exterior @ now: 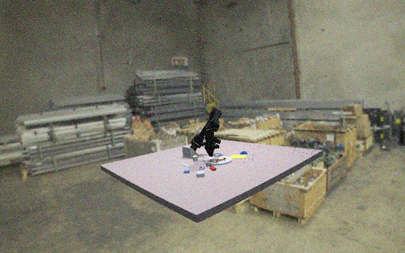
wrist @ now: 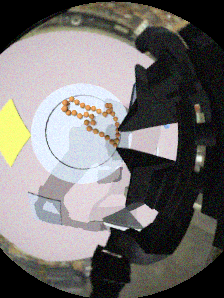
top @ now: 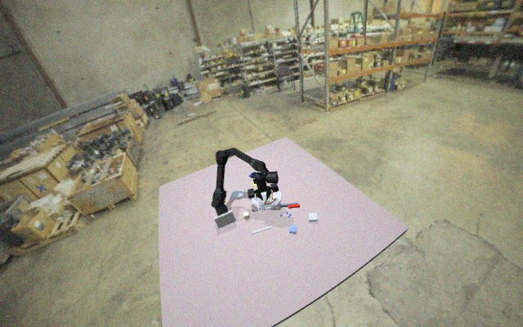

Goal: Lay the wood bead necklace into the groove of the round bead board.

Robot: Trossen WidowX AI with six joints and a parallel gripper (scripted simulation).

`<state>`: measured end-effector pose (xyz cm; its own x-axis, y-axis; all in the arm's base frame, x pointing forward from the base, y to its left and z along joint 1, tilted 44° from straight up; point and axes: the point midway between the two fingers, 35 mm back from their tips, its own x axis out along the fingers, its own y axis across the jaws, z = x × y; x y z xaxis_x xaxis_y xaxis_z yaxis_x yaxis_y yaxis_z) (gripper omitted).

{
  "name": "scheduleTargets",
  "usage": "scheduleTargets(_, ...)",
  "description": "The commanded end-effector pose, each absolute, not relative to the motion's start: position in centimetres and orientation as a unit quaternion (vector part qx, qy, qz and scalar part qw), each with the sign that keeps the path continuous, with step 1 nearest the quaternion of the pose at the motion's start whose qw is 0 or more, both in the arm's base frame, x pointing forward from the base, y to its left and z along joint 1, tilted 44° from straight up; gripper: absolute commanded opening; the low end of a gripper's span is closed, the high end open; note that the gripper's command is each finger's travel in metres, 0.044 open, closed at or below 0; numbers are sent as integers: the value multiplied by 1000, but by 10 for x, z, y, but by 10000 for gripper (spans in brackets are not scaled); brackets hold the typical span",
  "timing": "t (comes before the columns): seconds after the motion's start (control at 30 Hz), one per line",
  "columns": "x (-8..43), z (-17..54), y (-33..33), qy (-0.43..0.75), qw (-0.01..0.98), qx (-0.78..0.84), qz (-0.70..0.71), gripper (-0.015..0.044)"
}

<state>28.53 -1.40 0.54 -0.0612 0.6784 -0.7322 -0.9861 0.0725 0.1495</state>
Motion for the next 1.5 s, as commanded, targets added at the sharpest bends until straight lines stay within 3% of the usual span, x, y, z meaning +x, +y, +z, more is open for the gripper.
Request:
scheduleTargets(0.0,285,2,-10,343,647,-223,643,120)
scheduleTargets(0.6,281,-16,8,344,646,-219,645,120)
scheduleTargets(0.77,282,-14,6,344,645,-223,645,0)
scheduleTargets(1.47,282,-14,6,344,645,-223,645,0)
